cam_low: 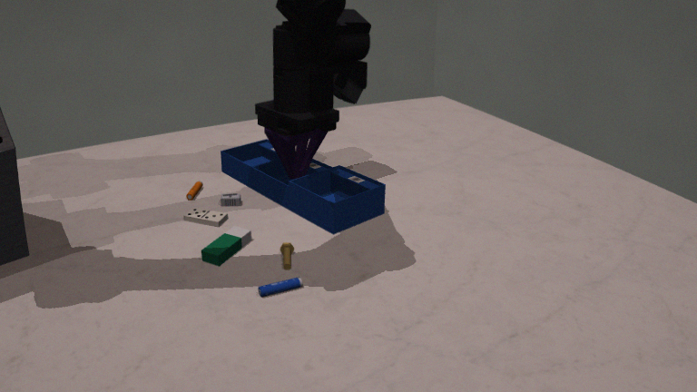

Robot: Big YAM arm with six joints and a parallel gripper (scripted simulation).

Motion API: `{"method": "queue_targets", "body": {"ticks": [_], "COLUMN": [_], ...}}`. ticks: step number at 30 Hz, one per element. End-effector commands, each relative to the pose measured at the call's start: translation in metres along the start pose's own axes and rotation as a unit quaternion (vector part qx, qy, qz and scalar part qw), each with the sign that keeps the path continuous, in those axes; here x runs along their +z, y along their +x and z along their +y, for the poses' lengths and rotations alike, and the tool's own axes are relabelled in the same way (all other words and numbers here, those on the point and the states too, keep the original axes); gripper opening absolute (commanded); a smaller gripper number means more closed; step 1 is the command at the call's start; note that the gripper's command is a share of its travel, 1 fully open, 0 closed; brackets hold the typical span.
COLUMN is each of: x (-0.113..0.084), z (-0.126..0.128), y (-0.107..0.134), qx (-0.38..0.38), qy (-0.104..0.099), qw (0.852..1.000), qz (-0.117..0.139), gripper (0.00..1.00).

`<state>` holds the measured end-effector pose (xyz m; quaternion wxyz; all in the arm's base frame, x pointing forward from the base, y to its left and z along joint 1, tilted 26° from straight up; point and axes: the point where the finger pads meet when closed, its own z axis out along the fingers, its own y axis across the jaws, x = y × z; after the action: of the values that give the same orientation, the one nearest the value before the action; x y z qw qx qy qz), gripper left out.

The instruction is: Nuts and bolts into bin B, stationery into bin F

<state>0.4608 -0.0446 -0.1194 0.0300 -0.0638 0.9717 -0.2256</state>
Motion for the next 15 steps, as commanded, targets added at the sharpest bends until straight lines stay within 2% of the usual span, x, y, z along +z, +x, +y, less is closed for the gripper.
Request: {"method": "queue_targets", "body": {"ticks": [1,15], "x": [-0.0023,-0.0072], "z": [0.0026,-0.0007], "y": [-0.0163,-0.0137], "qx": [-0.003,0.002], "qy": [0.000,0.000], "qw": [1.000,1.000], "qz": [-0.010,-0.013], "gripper": [0.08,0.08]}}
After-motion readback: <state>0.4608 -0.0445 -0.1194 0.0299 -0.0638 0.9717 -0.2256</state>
